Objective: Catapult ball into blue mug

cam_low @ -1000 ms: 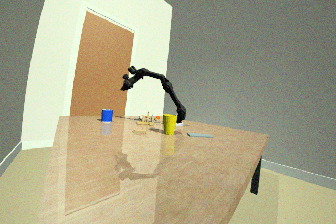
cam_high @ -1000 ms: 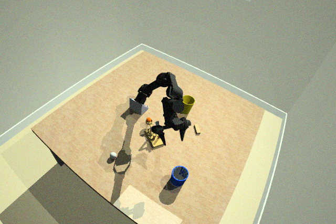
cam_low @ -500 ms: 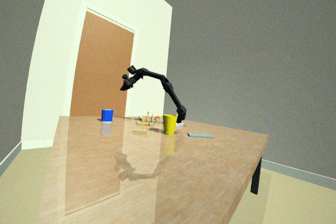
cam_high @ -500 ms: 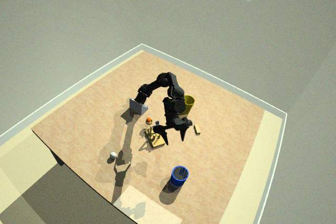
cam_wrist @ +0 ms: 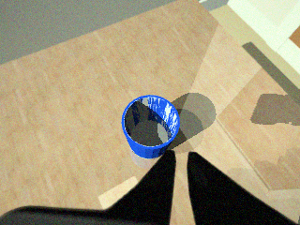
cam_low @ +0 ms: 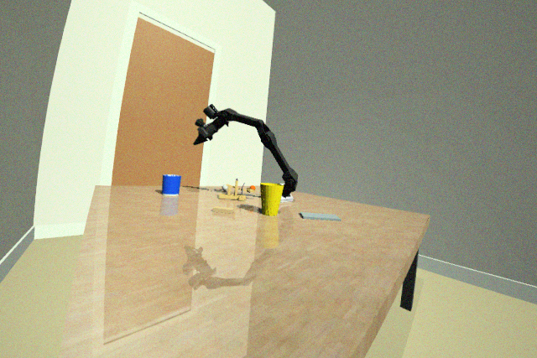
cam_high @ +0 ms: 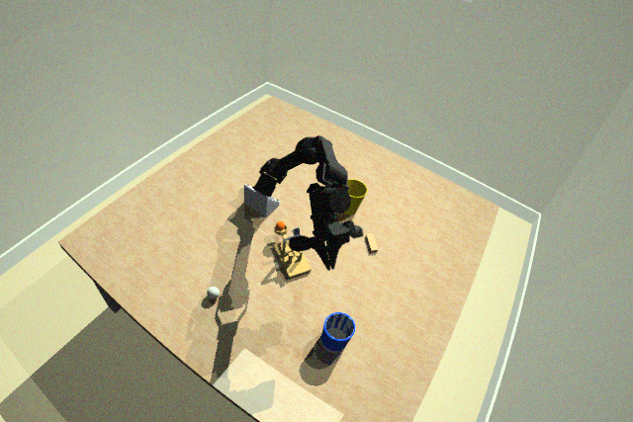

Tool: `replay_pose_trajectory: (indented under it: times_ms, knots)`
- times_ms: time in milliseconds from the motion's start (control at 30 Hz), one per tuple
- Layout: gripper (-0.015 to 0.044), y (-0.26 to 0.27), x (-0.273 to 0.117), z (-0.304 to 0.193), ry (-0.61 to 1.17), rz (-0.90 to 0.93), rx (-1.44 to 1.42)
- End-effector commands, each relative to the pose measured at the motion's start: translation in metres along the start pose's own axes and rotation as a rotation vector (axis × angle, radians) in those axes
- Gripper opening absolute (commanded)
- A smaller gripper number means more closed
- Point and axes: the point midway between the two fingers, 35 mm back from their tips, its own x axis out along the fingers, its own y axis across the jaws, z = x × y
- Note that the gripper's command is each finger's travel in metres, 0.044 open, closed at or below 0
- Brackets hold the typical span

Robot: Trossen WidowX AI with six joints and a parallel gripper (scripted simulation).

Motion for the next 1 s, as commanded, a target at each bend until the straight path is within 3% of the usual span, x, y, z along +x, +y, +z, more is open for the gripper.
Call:
replay_pose_trajectory:
  times_ms: [0,300,967]
  knots:
    - [0.0000,0.001,0.000,0.000,-0.001,0.001,0.004]
    - [0.0000,0.005,0.000,-0.005,0.014,-0.011,-0.026]
    - [0.0000,0.051,-0.012,-0.085,0.265,-0.129,-0.508]
